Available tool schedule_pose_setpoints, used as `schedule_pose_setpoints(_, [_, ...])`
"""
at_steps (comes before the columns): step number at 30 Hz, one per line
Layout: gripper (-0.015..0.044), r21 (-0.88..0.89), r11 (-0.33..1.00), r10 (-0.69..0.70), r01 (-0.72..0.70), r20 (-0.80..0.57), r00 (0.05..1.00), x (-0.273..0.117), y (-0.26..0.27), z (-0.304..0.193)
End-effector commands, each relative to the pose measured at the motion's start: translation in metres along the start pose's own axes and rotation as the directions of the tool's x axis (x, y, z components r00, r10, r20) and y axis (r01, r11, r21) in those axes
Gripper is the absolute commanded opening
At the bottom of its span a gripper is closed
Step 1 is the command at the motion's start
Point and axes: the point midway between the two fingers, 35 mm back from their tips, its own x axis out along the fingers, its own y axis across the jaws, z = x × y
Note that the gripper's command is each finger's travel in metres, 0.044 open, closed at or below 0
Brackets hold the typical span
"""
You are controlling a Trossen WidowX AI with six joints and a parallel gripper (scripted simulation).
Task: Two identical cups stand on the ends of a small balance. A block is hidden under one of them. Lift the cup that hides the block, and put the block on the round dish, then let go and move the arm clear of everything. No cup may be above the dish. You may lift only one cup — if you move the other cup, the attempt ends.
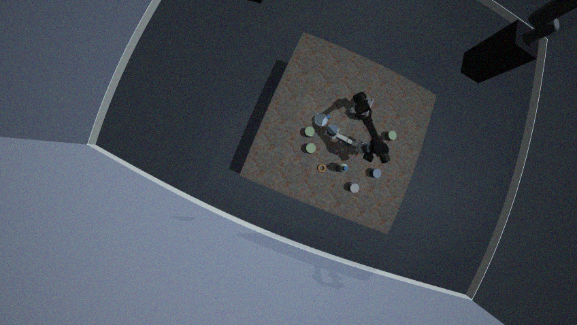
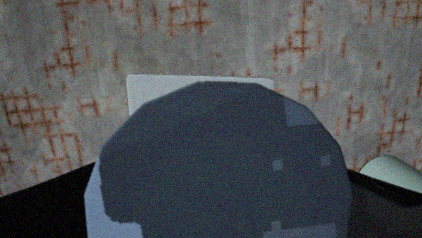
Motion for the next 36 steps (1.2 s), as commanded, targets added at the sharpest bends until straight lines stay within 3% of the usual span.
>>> schedule_pose_setpoints(1, [0.0000, 0.005, 1.000, -0.001, 0.001, 0.004, 1.000, -0.007, 0.000, 0.001])
schedule_pose_setpoints(36, [0.0000, 0.001, 1.000, 0.003, -0.003, -0.003, 1.000, -0.038, 0.005, -0.004])
